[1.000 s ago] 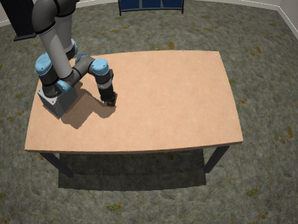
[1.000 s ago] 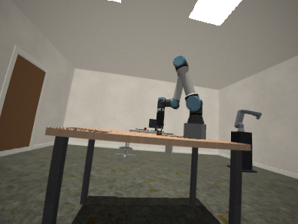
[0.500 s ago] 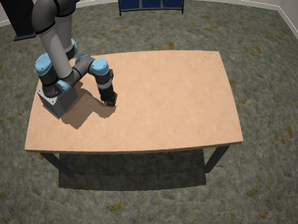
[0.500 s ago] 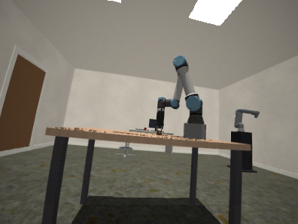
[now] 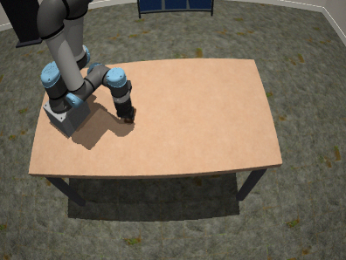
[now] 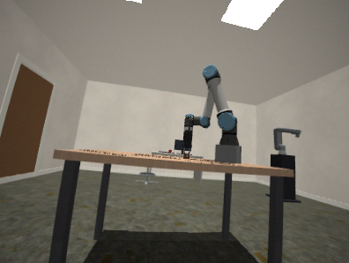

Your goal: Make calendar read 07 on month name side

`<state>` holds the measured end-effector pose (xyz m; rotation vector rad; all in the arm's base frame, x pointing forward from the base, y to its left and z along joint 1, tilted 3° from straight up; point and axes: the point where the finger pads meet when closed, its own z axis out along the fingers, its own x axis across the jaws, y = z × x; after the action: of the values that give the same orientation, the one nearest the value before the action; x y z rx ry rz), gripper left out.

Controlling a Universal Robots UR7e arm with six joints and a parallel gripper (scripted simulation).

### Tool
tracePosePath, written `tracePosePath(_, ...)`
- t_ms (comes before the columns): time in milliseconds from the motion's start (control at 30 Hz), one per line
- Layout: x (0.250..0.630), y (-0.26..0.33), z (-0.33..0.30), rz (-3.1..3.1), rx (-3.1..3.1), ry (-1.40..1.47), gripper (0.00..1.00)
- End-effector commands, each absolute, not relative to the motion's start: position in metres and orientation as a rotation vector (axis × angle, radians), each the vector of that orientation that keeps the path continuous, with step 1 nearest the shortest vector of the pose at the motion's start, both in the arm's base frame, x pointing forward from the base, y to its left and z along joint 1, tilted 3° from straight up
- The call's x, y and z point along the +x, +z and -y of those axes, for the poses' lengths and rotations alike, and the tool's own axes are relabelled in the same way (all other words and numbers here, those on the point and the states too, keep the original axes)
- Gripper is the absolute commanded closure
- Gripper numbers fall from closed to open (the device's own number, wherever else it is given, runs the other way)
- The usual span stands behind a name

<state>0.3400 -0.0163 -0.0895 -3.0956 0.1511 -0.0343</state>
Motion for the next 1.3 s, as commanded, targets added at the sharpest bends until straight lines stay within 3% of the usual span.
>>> tracePosePath(0, 0.3403, -0.0893, 0.0164, -0.151, -3.096, -0.036, 0.4)
tracePosePath(367, 0.3403, -0.0893, 0.0164, -0.151, -3.096, -0.036, 0.4)
tracePosePath(500, 0.3403, -0.0893, 0.0164, -0.151, -3.096, -0.036, 0.28)
tracePosePath(767, 0.3403, -0.0893, 0.0164, -0.151, -3.096, -0.036, 0.16)
tracePosePath(800, 0.3403, -0.0893, 0.0164, -0.151, -3.096, -0.036, 0.1)
tracePosePath(1267, 0.3403, -0.0889, 0.0164, -0.151, -3.096, -0.036, 0.1)
